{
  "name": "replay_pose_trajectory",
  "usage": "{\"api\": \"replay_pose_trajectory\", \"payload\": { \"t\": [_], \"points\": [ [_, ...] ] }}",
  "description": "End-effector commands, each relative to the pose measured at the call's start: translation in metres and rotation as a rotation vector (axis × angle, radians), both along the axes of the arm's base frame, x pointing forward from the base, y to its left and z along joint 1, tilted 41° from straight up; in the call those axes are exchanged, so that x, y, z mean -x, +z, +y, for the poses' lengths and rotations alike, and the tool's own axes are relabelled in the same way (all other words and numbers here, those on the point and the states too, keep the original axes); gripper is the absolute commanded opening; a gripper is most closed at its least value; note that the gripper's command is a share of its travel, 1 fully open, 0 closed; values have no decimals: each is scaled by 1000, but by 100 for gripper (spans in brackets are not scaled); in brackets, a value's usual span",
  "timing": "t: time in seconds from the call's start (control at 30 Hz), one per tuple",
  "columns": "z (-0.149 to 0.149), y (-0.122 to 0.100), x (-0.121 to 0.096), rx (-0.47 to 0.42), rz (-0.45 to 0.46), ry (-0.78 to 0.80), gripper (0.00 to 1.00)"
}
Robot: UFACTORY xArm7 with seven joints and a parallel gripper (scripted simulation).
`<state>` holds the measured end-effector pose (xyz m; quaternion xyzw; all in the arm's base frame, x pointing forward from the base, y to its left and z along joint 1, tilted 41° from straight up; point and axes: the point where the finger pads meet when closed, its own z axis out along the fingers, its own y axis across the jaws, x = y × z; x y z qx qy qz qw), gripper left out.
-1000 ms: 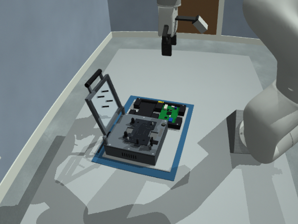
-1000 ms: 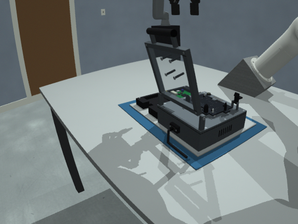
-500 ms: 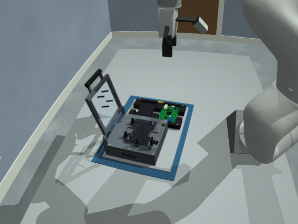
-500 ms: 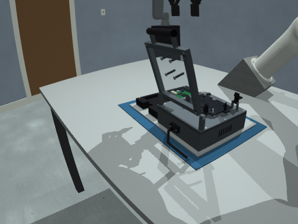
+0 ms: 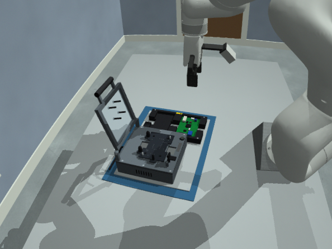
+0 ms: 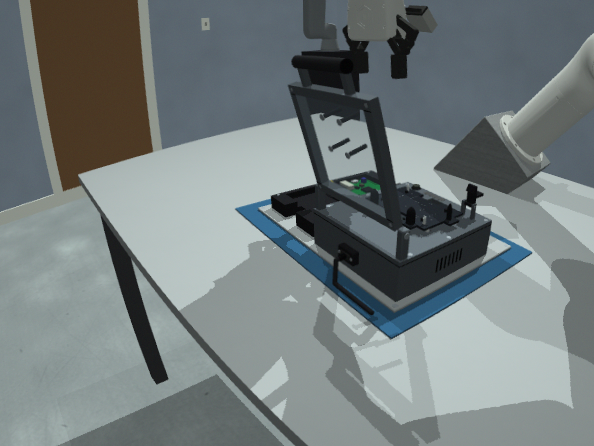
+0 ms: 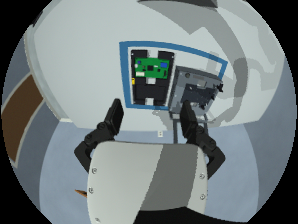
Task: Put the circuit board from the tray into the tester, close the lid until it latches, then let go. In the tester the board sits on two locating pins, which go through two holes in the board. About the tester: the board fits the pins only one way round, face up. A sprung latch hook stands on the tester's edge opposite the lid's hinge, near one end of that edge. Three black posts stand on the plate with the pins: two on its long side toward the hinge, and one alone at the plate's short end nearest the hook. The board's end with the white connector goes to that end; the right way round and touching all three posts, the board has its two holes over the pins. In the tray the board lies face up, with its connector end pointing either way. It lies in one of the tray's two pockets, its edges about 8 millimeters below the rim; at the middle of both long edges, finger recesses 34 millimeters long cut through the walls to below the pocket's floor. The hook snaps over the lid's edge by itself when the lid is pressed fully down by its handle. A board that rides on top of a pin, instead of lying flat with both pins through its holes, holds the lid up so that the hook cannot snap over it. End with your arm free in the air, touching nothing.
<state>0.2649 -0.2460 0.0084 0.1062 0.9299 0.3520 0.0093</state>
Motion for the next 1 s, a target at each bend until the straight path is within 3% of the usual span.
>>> {"api": "replay_pose_trajectory", "payload": {
  "t": [0.0, 0.37, 0.67, 0.97],
  "points": [
    [26, -31, 2, 9, -7, -5, 100],
    [90, -97, 12, 9, -7, -5, 100],
    [112, -119, 15, 9, -7, -5, 100],
    [116, -123, 16, 9, -7, -5, 100]
  ]
}}
